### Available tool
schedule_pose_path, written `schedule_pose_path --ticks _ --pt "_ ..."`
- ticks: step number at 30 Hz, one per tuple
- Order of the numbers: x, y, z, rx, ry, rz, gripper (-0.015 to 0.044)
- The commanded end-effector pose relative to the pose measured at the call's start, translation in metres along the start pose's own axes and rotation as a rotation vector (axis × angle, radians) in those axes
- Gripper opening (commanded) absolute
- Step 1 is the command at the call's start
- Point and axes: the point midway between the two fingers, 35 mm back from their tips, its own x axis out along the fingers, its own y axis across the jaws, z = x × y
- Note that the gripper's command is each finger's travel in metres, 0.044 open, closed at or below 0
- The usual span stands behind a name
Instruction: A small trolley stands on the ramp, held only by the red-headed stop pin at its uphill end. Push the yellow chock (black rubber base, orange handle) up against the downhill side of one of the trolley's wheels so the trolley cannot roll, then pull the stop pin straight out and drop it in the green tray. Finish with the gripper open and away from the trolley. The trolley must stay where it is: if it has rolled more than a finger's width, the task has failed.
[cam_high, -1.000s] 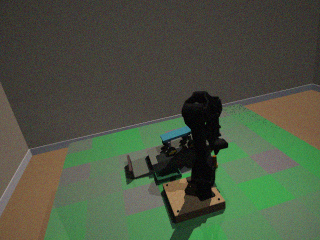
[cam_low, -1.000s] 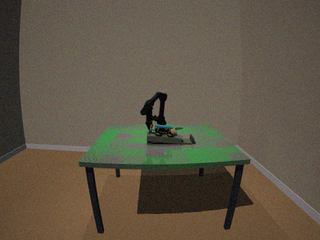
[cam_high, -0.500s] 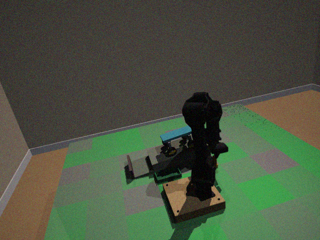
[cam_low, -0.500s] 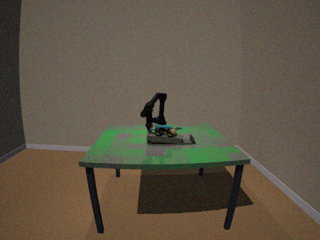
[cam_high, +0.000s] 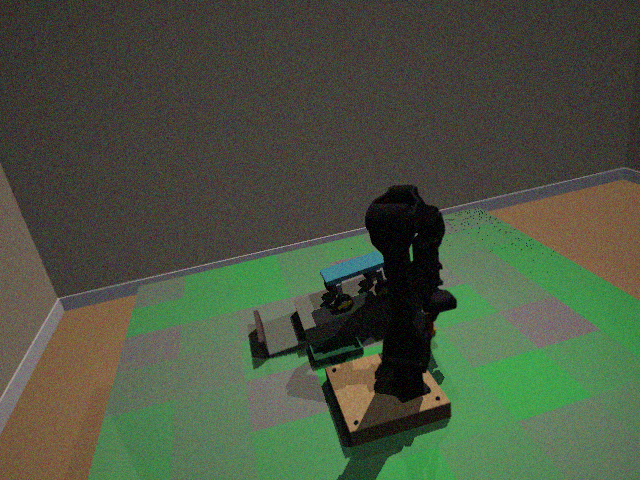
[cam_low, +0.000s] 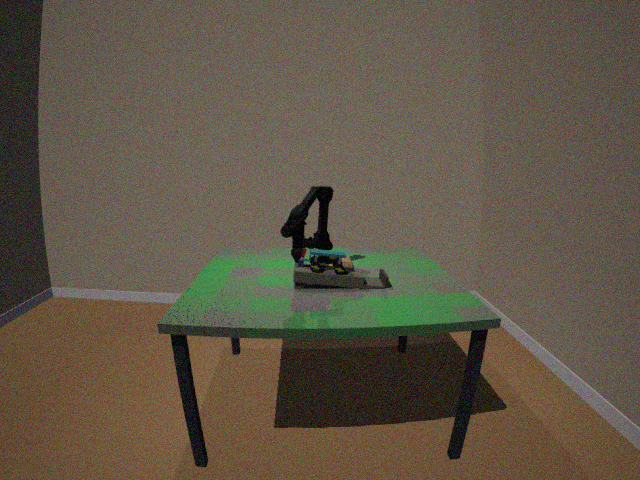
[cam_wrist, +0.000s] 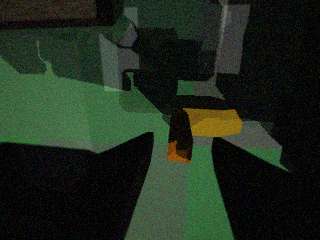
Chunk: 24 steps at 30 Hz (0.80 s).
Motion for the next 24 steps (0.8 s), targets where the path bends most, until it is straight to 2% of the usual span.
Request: schedule_pose_path --ticks 1,18,23,24 --pt "0.007 0.002 0.000 -0.004 0.000 0.008 0.0190" --pt "0.025 0.002 0.000 -0.004 0.000 0.008 0.0190" --pt "0.022 0.000 0.000 -0.001 0.000 0.000 0.0059" --pt "0.022 0.000 0.000 -0.001 0.000 0.000 0.0052"
